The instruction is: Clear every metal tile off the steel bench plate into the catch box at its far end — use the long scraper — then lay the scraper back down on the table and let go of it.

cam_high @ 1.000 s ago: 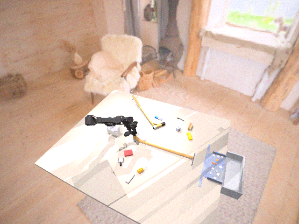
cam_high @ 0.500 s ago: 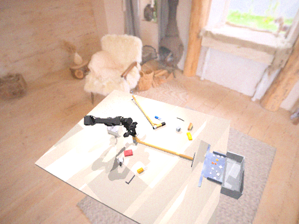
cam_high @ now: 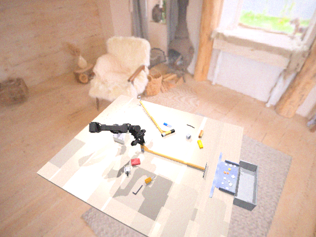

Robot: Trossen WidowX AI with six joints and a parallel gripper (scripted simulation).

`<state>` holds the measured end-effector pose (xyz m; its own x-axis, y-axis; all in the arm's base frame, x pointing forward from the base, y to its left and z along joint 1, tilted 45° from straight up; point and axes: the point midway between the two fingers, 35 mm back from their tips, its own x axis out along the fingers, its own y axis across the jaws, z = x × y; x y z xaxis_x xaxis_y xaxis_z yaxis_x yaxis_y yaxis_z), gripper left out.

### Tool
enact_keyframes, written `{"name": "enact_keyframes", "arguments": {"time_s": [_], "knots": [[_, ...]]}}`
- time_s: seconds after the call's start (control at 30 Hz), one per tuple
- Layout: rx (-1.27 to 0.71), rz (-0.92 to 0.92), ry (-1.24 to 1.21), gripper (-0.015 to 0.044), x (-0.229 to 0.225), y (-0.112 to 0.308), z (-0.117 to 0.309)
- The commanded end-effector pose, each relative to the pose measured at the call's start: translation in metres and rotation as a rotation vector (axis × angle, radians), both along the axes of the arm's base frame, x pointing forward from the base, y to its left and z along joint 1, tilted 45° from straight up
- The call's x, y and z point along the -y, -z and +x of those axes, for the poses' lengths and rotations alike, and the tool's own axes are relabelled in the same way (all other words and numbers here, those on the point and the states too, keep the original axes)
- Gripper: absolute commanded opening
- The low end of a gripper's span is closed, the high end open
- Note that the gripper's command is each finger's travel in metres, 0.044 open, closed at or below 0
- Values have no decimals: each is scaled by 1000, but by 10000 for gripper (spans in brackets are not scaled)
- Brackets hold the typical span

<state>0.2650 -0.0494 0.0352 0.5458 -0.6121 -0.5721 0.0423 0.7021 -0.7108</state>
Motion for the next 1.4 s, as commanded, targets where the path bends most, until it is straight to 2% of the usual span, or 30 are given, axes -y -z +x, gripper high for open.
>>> {"name": "enact_keyframes", "arguments": {"time_s": [0.0, 1.37], "knots": [[14, 4, -3, 0, -1, -4, 7], [27, 2, 9, 0, 7, -13, 66]]}}
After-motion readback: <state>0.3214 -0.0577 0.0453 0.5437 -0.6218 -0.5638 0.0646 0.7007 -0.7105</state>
